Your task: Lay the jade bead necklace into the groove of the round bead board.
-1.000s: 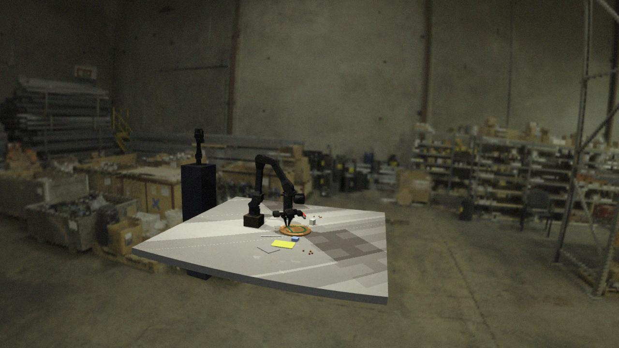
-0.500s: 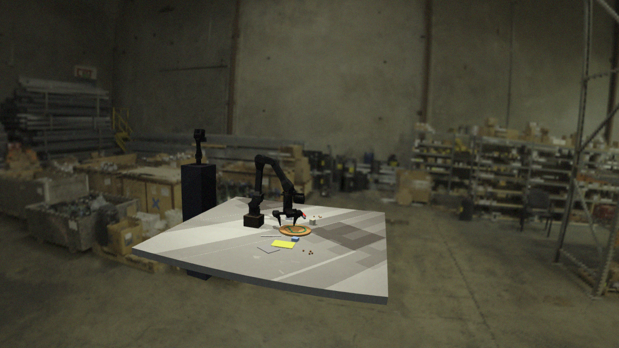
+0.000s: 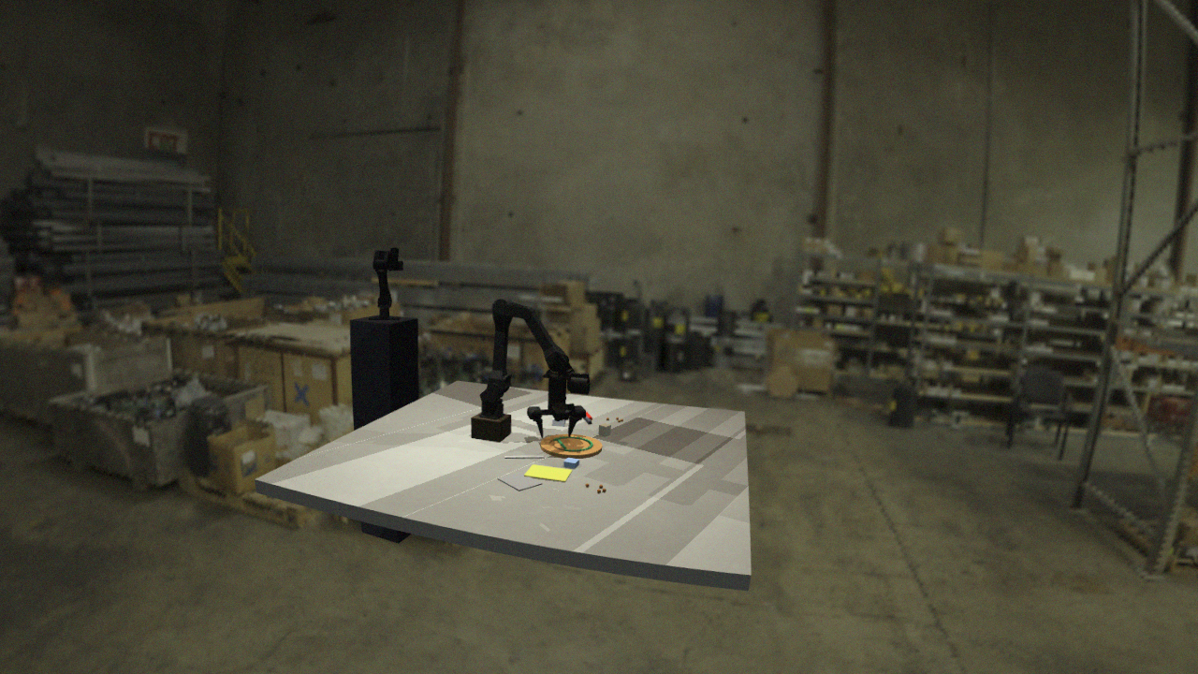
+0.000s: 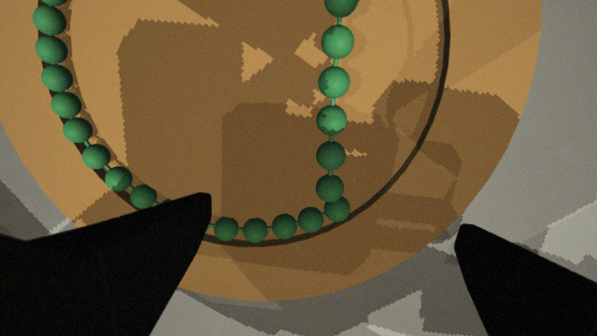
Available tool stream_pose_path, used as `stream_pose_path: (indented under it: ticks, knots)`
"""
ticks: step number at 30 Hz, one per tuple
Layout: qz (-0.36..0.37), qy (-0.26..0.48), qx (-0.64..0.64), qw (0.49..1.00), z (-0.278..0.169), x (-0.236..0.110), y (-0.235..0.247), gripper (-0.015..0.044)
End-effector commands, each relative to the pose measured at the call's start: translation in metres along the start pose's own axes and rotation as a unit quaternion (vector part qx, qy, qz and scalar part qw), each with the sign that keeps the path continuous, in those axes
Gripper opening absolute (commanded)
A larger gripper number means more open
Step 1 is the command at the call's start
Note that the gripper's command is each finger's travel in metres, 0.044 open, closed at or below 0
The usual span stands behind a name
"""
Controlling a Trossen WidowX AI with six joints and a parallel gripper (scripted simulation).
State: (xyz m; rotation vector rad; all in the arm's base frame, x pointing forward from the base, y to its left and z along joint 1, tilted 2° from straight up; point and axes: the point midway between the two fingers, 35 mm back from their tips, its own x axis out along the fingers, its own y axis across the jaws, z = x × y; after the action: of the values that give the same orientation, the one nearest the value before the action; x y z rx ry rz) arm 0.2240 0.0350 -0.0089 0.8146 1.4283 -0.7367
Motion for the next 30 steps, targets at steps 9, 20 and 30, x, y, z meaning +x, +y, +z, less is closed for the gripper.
stream_pose_path:
  ticks: [9, 20, 30]
  knots:
    - [0.0, -0.002, -0.033, 0.999, 0.039, -0.015, 0.009, 0.0256]
    - [0.0, -0.004, -0.078, 0.997, 0.096, -0.034, 0.009, 0.012]
    - [0.004, -0.008, -0.076, 0.997, 0.097, -0.025, 0.012, 0.012]
